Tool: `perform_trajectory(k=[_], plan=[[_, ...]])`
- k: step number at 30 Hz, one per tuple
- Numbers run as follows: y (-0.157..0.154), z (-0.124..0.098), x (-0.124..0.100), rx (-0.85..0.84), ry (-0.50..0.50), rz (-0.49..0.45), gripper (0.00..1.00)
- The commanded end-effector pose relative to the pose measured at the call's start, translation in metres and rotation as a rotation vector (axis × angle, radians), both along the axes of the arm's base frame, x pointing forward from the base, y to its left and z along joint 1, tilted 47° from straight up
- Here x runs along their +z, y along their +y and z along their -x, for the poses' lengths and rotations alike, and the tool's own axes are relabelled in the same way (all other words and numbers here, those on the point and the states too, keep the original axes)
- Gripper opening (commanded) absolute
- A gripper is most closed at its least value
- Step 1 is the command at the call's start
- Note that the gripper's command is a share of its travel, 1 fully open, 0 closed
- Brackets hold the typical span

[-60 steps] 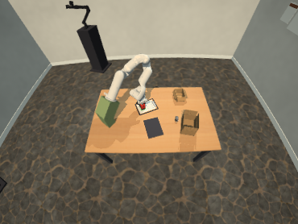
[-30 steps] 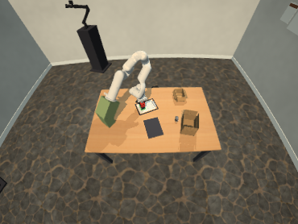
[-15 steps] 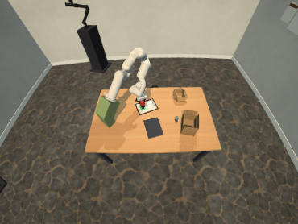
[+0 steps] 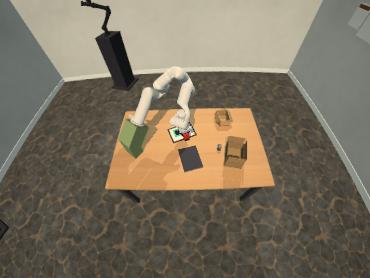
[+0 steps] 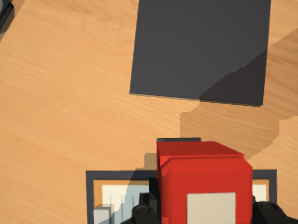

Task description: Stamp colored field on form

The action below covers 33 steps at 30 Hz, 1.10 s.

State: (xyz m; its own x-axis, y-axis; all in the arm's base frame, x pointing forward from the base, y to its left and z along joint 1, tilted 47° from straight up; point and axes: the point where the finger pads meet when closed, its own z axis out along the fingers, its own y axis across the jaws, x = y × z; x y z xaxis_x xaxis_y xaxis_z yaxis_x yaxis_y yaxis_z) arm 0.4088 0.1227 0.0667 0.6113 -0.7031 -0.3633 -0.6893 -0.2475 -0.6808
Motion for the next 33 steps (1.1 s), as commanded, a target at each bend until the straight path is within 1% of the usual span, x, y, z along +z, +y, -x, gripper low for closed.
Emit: perform_trajectory(k=[1, 3, 4, 6, 9, 12, 16, 27, 33], plan=[[-0.041, -0.049, -0.024, 0.029, 0.035, -0.024, 0.34], [-0.041, -0.049, -0.024, 0.029, 0.035, -0.024, 0.34], [-0.064, -0.068, -0.036, 0.028, 0.039, -0.021, 0.34], [-0.092, -0.081, -0.054, 0.024, 0.051, -0.011, 0.34], [-0.126, -0.092, -0.076, 0.016, 0.068, 0.006, 0.34], [-0.145, -0.096, -0.089, 0.011, 0.080, 0.018, 0.34], [-0.151, -0.097, -0.092, 0.009, 0.084, 0.022, 0.34], [-0.150, -0.097, -0.093, 0.009, 0.084, 0.022, 0.34], [-0.146, -0.100, -0.097, 0.009, 0.084, 0.022, 0.34]])
